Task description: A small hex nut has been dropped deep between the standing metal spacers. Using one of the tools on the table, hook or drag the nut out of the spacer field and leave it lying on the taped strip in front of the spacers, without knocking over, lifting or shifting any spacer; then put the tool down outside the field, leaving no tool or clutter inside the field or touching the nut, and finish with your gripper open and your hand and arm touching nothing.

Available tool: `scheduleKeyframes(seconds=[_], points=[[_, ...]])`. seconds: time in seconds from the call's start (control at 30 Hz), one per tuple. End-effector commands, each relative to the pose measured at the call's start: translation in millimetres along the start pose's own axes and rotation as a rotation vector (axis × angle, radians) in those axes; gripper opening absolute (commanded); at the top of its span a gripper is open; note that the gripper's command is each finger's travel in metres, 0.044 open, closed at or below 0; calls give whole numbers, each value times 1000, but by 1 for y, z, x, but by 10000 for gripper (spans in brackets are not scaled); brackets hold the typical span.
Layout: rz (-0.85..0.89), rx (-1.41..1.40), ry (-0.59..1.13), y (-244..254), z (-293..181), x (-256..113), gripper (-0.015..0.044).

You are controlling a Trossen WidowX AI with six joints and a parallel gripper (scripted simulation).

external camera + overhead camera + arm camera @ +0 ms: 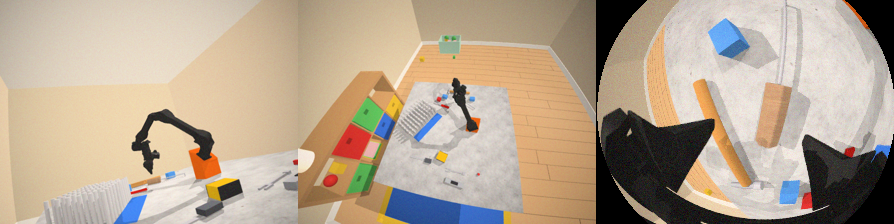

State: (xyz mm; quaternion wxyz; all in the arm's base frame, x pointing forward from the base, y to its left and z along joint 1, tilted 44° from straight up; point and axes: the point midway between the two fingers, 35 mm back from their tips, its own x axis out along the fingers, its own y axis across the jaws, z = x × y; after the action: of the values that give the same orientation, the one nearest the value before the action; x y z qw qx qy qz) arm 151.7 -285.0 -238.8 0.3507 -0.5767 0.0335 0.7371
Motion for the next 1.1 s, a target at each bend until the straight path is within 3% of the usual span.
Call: scheduleKeyframes(seconds=[0.0,0.2,1.07], points=[[-29,-7,6,0,-2,-1,440],[-29,-7,6,0,-2,-1,282],[-29,-7,7,-6,-3,22,280]])
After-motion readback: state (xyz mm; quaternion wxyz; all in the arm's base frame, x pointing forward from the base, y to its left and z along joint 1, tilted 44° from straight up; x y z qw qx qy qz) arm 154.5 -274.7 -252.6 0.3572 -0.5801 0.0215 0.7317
